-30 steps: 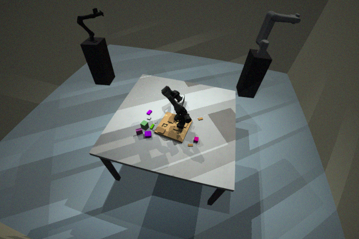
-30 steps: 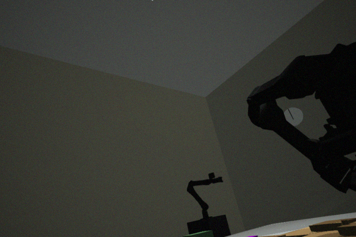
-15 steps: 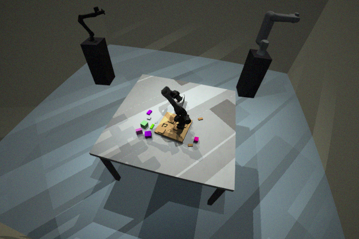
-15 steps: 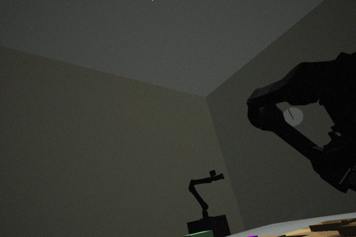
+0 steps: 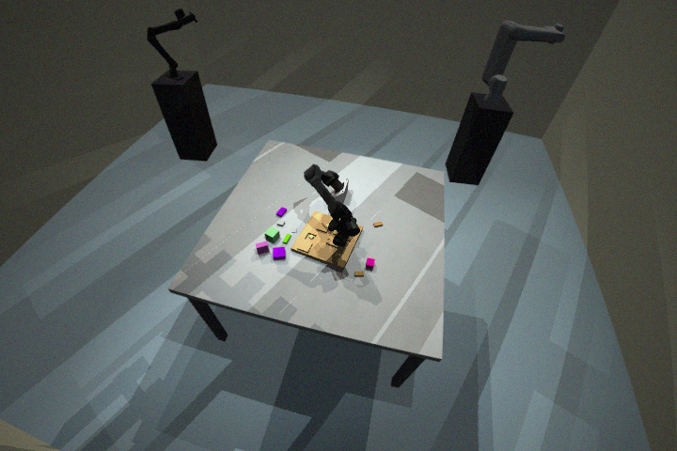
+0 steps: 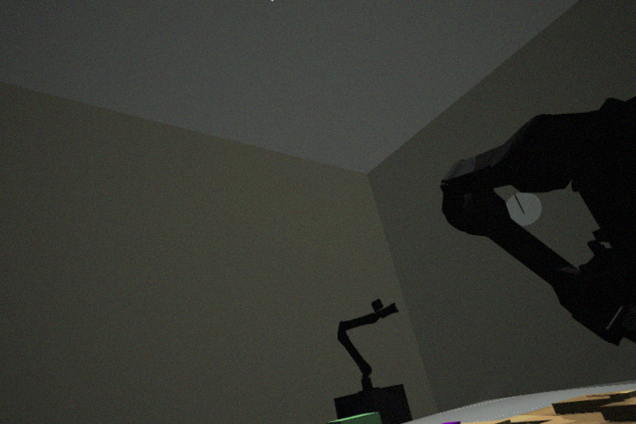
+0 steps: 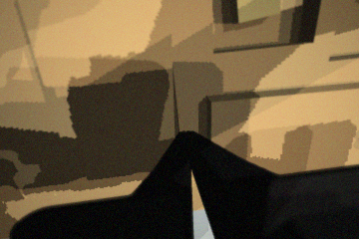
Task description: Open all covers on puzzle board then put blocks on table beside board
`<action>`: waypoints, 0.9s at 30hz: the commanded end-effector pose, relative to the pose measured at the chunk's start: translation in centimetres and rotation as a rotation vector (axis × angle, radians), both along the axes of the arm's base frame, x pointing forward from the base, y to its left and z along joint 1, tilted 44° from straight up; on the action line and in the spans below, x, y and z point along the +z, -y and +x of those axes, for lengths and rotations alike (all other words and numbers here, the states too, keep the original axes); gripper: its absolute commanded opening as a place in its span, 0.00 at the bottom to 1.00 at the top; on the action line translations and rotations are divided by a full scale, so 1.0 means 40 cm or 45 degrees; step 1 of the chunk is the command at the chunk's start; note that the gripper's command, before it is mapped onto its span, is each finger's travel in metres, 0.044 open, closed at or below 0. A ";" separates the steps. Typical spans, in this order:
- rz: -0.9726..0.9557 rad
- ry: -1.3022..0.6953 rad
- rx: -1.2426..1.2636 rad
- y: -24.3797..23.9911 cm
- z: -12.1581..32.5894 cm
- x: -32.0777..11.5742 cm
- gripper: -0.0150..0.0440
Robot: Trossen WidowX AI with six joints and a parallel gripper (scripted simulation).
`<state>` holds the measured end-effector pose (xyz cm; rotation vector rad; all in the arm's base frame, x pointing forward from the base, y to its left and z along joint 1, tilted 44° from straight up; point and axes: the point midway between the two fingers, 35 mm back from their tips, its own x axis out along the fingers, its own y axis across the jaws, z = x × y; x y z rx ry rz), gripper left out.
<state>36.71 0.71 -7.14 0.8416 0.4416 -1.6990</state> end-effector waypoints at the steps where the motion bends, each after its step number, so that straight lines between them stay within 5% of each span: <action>1: -0.006 -0.004 0.006 0.003 0.014 -0.003 0.25; 27: -0.007 -0.002 0.005 0.020 0.083 0.002 0.25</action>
